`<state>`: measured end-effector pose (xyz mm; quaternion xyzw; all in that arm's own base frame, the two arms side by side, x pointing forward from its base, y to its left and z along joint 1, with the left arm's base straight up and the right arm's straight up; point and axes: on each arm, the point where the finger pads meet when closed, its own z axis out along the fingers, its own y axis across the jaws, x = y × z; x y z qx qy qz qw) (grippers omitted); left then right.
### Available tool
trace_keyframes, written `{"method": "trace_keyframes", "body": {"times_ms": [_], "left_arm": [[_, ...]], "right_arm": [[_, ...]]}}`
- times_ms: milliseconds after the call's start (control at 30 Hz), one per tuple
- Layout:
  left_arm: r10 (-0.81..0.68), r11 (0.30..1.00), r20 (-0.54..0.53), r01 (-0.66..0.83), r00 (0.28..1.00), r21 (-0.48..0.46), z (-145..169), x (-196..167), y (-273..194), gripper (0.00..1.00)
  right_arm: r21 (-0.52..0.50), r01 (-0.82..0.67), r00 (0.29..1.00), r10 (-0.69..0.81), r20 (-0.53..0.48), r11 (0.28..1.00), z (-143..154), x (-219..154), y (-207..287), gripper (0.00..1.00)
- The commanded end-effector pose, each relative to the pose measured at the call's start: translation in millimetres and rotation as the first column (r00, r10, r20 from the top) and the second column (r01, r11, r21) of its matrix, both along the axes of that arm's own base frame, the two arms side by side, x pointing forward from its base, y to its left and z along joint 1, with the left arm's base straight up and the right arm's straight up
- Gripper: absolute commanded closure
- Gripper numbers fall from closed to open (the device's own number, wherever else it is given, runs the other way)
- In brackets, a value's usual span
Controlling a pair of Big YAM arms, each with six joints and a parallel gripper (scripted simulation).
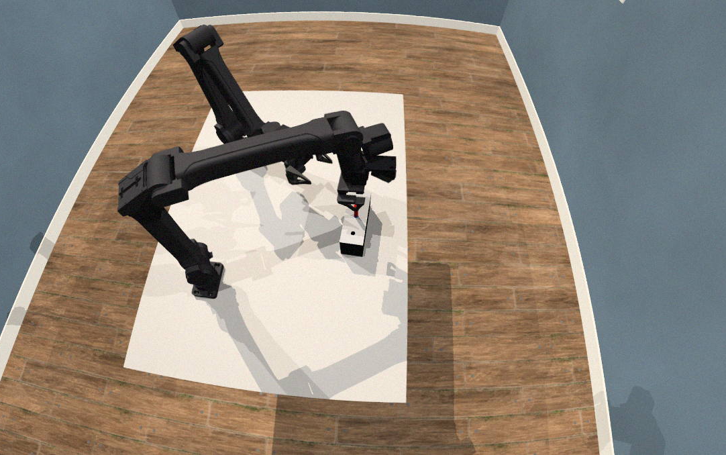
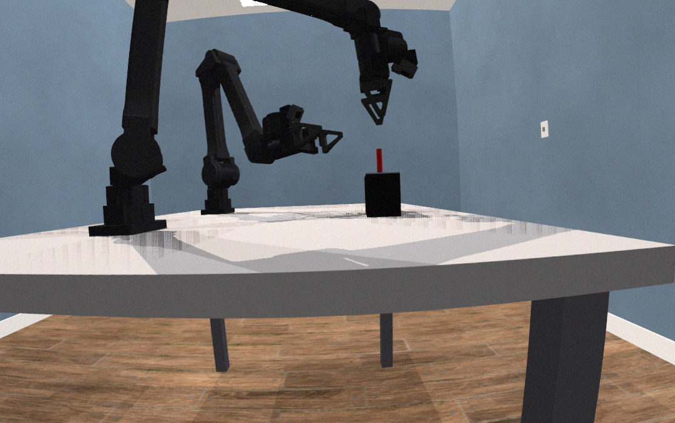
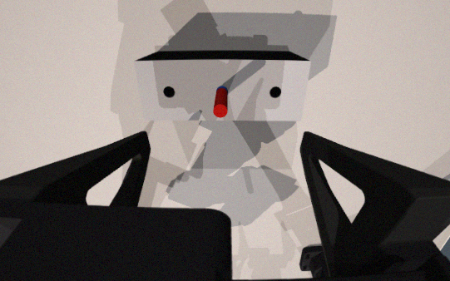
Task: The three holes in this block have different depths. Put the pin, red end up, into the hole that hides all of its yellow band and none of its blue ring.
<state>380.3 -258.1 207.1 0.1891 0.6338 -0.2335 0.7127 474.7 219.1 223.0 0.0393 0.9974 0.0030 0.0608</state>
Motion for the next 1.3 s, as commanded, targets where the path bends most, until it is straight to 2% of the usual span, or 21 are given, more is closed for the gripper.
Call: {"method": "trace_keyframes", "body": {"times_ms": [0,200,267,500,767,900,1067,1267], "left_arm": [[0.02,0.999,-0.051,-0.019,0.998,0.026,22.4,13.8,3.4,0.0],[0.005,0.997,-0.084,0.001,0.996,0.073,46.6,0.4,-0.4,0.0],[0.005,0.997,-0.084,0.001,0.996,0.073,46.6,0.4,-0.4,0.0],[0.007,0.994,-0.119,0.006,0.993,0.108,78.1,-19.3,9.4,0.0],[0.006,0.989,-0.152,0.016,0.988,0.144,113.5,-50.3,26.6,0.0],[0.006,0.988,-0.16,0.019,0.987,0.153,120.0,-59.5,32.1,0.0],[0.005,0.986,-0.174,0.024,0.985,0.165,131.1,-78.4,43.8,0.0],[0.005,0.987,-0.179,0.024,0.984,0.161,134.9,-84.1,47.5,0.0]], "right_arm": [[0.017,-0.013,0.981,0.01,0.195,1.0,4.7,1.7,13.8,0.0],[-0.002,-0.001,0.928,0.002,0.374,1.0,-9.2,2.1,12.4,0.0],[-0.002,-0.001,0.928,0.002,0.374,1.0,-9.2,2.1,12.4,0.0],[-0.017,0.009,0.875,0.0,0.484,1.0,-20.1,-7.4,10.6,0.0],[-0.029,0.006,0.861,0.009,0.508,1.0,-23.6,-11.4,10.9,0.0],[-0.016,0.007,0.851,0.003,0.525,1.0,-11.9,-5.3,14.9,0.0],[-0.015,0.006,0.851,0.003,0.525,1.0,-12.0,-5.4,15.0,0.0],[-0.015,0.006,0.851,0.003,0.525,1.0,-12.0,-5.4,15.1,0.0]]}}
